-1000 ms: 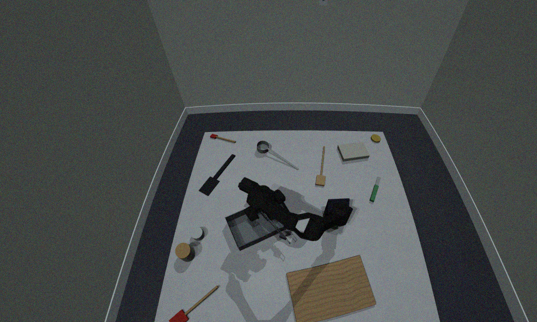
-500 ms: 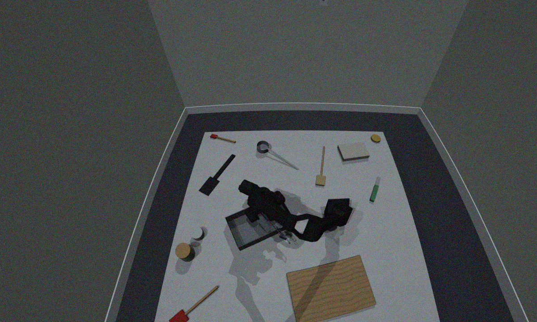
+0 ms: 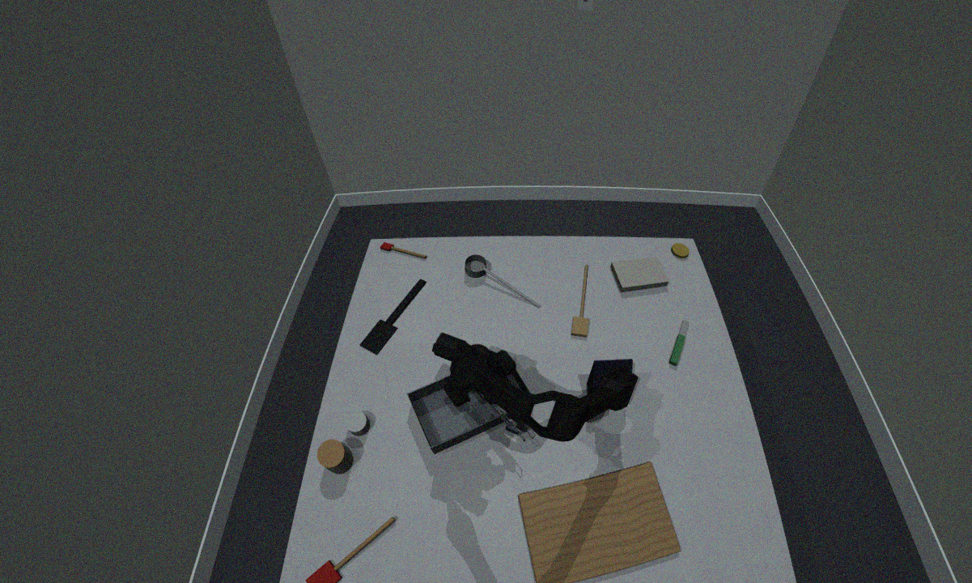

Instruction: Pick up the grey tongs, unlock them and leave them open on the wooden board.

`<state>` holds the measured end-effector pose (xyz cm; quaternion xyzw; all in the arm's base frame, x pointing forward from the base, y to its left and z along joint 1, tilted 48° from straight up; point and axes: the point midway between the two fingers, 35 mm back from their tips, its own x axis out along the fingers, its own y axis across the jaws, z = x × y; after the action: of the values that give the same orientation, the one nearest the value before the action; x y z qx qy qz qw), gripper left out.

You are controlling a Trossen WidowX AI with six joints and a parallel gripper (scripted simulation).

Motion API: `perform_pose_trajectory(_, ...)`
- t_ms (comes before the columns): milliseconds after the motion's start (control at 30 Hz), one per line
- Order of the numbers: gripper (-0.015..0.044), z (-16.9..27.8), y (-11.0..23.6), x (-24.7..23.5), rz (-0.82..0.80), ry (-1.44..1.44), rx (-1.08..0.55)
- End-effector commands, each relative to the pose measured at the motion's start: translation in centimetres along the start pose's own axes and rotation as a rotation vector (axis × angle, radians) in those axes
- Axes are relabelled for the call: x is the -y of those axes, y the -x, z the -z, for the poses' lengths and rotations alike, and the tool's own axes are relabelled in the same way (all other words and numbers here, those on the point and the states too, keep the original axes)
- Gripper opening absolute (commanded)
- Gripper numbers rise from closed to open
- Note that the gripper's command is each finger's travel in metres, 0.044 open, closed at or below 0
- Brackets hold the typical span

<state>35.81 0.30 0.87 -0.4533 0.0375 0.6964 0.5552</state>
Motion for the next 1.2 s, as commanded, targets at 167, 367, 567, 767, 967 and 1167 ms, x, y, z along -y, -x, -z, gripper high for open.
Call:
perform_pose_trajectory(167,0.044,-0.2,-1.6,-0.1,0.004,-0.008,0.006)
perform_pose_trajectory(367,0.044,-0.2,-2.5,-0.1,0.004,-0.008,0.007)
perform_pose_trajectory(567,0.0414,-0.2,-2.7,-0.1,0.001,0.001,0.003)
perform_pose_trajectory(767,0.0256,-0.2,-2.7,-0.1,0.001,0.001,0.003)
perform_pose_trajectory(967,0.0099,-0.2,-2.7,-0.1,0.001,0.001,0.003)
perform_pose_trajectory(1167,0.0059,-0.2,-2.7,-0.1,0.001,0.001,0.003)
